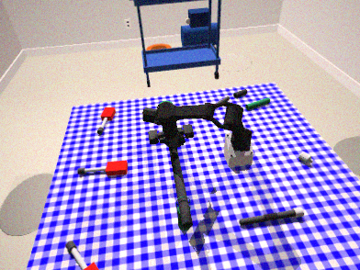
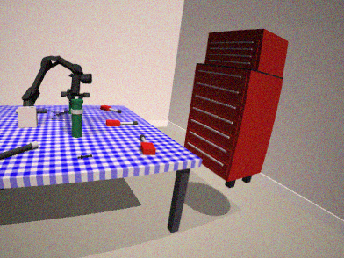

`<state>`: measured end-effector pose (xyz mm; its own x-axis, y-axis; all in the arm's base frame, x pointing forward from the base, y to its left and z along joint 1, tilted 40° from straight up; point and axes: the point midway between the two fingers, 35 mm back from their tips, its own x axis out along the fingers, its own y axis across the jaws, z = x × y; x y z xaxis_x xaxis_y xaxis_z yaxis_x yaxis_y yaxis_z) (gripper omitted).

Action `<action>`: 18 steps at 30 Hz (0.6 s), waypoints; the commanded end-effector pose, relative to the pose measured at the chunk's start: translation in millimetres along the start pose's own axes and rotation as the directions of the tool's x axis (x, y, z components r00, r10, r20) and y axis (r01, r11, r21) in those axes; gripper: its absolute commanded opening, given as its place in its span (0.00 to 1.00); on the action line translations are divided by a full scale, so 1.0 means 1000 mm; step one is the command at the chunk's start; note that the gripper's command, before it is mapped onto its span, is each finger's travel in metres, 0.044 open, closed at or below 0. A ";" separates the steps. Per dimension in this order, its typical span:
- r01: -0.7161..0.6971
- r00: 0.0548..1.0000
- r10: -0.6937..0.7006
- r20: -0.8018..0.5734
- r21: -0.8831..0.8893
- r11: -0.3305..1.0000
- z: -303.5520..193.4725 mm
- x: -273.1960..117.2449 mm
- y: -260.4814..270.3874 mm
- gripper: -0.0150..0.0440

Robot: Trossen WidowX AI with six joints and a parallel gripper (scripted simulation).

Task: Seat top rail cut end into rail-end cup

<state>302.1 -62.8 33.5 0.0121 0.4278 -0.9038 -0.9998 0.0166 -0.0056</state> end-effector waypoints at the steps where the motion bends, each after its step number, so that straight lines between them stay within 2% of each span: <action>1: 0.006 1.000 -0.006 -0.015 0.001 1.000 -0.007 -0.002 0.000 0.25; 15: 0.001 1.000 -0.001 0.000 0.000 1.000 -0.003 0.000 0.000 0.25; 18: 0.001 1.000 -0.001 0.000 0.000 1.000 -0.003 0.000 0.000 0.39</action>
<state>301.9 -65.2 31.7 0.0119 0.4278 -0.9038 -0.9999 0.0162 -0.0055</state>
